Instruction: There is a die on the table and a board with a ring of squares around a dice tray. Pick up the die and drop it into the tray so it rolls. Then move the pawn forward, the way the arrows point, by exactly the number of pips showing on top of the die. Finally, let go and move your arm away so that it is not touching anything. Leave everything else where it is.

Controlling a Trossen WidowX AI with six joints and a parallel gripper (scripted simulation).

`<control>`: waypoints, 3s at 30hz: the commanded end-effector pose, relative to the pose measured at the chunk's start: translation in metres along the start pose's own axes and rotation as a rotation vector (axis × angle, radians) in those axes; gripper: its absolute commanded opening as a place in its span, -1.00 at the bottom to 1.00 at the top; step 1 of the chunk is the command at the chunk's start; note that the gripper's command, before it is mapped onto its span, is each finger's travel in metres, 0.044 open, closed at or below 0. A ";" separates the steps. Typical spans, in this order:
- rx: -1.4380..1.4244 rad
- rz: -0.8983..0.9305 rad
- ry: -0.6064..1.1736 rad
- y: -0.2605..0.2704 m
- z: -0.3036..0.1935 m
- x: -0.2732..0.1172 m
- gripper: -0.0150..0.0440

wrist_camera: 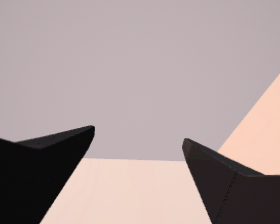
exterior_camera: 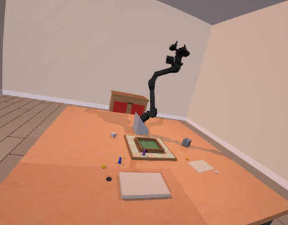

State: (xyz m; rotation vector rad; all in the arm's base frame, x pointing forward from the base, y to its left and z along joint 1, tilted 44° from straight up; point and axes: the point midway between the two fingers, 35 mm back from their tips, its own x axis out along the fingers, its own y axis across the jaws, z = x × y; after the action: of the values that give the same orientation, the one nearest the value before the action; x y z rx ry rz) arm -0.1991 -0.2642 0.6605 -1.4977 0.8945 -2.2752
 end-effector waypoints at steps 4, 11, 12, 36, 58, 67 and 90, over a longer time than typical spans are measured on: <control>-0.057 -0.054 0.001 -0.023 0.000 -0.006 0.51; -0.303 -0.302 0.017 -0.123 0.012 -0.043 0.44; -0.318 -0.335 0.018 -0.134 0.014 -0.050 0.44; -1.219 -1.115 0.173 -0.315 0.180 -0.251 0.44; -1.863 -2.125 0.648 -0.213 0.414 -0.499 0.44; -1.907 -2.488 0.793 -0.112 0.463 -0.552 0.44; -0.948 -3.559 1.050 0.233 0.437 -0.668 0.44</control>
State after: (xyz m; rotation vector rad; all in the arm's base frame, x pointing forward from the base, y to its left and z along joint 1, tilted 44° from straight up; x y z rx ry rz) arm 0.4688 -0.2221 0.1849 -0.1253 0.5838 -0.1955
